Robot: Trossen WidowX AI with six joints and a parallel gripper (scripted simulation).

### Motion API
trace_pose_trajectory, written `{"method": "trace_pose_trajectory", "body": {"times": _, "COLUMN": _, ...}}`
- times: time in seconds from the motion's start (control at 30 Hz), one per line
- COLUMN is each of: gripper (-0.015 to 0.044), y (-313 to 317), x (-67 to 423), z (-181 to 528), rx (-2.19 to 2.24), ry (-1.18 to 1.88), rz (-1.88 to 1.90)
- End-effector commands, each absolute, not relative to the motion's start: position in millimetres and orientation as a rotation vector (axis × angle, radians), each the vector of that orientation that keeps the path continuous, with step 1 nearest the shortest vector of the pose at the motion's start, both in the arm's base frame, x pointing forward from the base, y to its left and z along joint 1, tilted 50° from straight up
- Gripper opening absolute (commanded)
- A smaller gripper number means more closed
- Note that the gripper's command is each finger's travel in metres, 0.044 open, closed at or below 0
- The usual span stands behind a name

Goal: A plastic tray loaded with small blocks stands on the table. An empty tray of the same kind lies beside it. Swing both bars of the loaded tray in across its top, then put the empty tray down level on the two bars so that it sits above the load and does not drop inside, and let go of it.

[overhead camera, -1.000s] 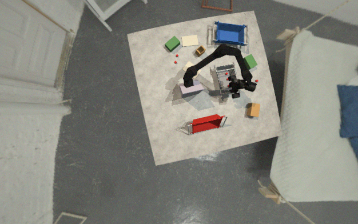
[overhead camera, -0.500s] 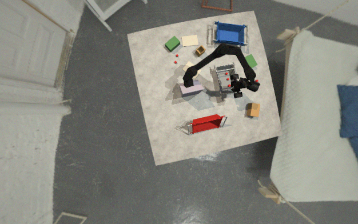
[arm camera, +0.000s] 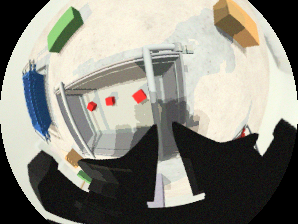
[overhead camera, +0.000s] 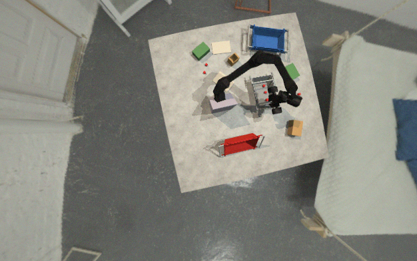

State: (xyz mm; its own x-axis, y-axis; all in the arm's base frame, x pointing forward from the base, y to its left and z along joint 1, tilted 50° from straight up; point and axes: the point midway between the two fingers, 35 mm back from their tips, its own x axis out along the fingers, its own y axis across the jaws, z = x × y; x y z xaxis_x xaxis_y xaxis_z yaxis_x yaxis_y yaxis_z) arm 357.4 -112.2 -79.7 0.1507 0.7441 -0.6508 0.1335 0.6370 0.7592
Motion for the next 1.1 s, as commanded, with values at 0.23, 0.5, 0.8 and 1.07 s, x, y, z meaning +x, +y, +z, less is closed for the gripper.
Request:
{"method": "trace_pose_trajectory", "body": {"times": 0.23, "gripper": 0.0, "y": -112.3, "x": 357.4, "z": -80.2, "rx": 0.814, "ry": 1.376, "rz": 0.513}}
{"method": "trace_pose_trajectory", "body": {"times": 0.5, "gripper": 0.0, "y": -112.3, "x": 357.4, "z": -80.2, "rx": 0.814, "ry": 1.376, "rz": 0.513}}
{"method": "trace_pose_trajectory", "body": {"times": 0.8, "gripper": 0.0, "y": -175.8, "x": 345.6, "z": -25.5, "rx": 0.809, "ry": 1.379, "rz": 0.511}}
{"method": "trace_pose_trajectory", "body": {"times": 1.07, "gripper": 0.0, "y": -222.6, "x": 303.9, "z": -74.1, "rx": 0.781, "ry": 1.387, "rz": 0.465}}
